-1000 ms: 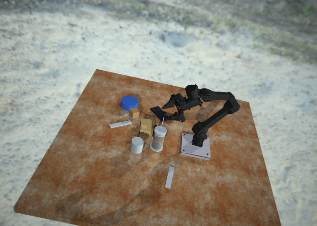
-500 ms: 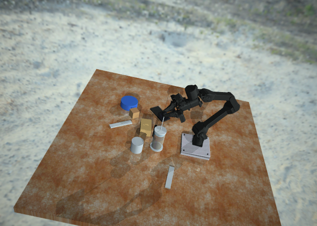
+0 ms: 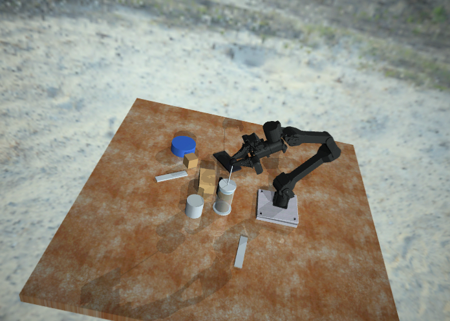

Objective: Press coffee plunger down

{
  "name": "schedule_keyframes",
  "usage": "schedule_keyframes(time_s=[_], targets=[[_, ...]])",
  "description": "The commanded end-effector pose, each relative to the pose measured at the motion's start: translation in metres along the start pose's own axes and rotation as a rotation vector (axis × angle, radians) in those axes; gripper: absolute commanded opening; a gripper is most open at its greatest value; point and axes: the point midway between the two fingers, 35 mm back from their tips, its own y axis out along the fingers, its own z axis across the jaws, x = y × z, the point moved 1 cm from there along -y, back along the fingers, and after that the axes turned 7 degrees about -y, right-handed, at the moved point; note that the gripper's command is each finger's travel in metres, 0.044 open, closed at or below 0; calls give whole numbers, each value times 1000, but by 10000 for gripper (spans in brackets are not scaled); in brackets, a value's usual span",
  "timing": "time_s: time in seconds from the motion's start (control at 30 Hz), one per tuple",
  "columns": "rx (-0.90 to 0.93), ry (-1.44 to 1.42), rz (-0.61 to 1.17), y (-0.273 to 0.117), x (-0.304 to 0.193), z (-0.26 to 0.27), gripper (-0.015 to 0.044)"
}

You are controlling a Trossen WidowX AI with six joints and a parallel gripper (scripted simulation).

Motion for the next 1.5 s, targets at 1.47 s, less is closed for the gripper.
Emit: schedule_keyframes(time_s=[1.47], targets=[[3, -7, 18, 45, -68, 8, 127]])
